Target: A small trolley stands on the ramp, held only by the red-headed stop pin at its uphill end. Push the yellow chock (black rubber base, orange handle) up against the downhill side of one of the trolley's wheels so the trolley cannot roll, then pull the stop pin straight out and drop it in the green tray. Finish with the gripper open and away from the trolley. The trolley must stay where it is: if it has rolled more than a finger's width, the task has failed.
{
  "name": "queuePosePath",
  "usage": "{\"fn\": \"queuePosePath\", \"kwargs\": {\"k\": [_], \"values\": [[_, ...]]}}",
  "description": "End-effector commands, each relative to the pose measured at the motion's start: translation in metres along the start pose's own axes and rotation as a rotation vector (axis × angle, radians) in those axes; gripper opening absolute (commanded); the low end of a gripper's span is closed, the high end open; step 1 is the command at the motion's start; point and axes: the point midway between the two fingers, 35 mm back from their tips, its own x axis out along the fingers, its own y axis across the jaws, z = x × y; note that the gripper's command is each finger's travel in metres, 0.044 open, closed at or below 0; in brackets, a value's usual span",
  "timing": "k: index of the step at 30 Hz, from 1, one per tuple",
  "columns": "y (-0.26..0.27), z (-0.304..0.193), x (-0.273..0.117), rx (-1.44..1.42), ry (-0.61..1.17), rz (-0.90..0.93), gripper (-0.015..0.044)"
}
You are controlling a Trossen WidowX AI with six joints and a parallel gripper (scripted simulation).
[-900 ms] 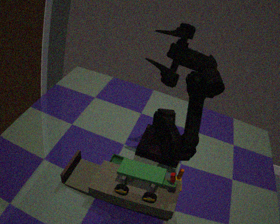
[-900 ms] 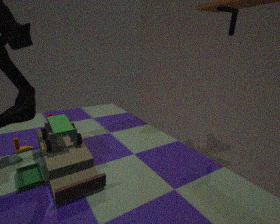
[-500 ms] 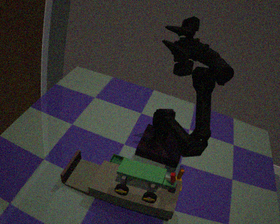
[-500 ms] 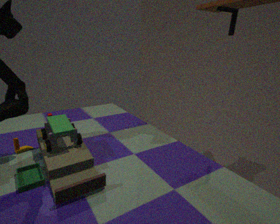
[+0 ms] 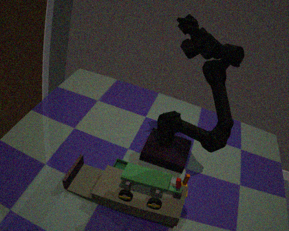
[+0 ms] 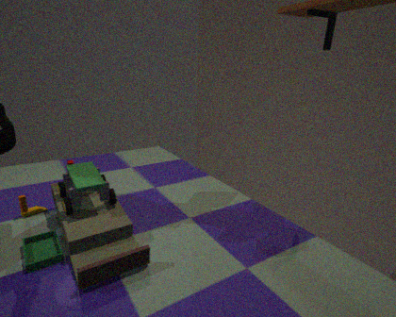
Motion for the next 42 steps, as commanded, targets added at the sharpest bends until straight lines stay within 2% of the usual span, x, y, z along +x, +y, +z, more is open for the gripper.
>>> {"fn": "queuePosePath", "kwargs": {"k": [1,11,21,32,42], "values": [[0.023,-0.002,-0.002,0.266,0.023,-0.018,0.019],[0.056,0.006,0.001,0.915,0.008,-0.094,0.019],[0.077,0.033,0.018,1.556,-0.105,-0.129,0.019],[0.073,0.078,0.045,2.209,-0.338,-0.062,0.019],[0.042,0.125,0.062,2.695,-0.637,0.144,0.019]]}}
